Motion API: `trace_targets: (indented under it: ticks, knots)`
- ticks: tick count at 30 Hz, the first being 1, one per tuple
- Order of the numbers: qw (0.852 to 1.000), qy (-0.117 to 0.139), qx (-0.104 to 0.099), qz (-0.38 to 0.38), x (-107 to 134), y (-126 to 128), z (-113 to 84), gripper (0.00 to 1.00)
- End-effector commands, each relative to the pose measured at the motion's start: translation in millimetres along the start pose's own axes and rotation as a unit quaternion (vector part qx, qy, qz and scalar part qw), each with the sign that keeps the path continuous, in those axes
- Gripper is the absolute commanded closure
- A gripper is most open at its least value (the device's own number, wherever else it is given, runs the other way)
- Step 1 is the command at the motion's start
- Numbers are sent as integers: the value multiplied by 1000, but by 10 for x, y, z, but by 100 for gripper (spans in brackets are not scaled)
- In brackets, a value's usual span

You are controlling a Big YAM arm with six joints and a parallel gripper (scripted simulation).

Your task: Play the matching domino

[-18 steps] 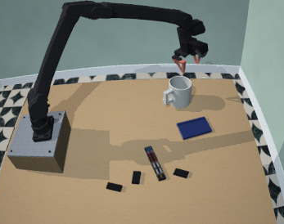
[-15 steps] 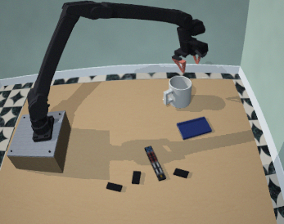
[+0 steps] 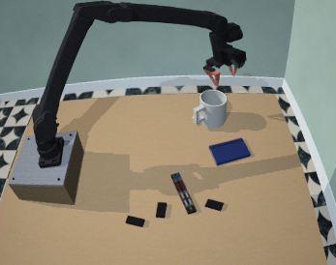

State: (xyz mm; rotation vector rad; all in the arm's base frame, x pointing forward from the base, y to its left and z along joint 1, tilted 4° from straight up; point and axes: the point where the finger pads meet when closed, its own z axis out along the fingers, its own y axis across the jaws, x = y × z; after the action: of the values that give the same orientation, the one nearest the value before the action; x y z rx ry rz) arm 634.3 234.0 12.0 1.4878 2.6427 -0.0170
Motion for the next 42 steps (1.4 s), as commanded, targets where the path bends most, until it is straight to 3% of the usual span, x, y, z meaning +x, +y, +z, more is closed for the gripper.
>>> trace_targets:
  ticks: [1,9,16,17,26,33,34,42]
  knots:
    - [1000,-5,-21,-8,-78,46,-171,0]
    - [996,-18,-78,-43,-318,83,-543,0]
    - [996,-18,-78,-43,-318,83,-543,0]
    - [998,-13,-52,-37,-233,-22,-321,0]
    - [996,-18,-78,-44,-315,83,-537,0]
    - [996,-18,-78,-44,-315,83,-537,0]
    - [997,-14,-58,-41,-270,-22,-394,0]
    - [996,-18,-76,-43,-313,73,-527,0]
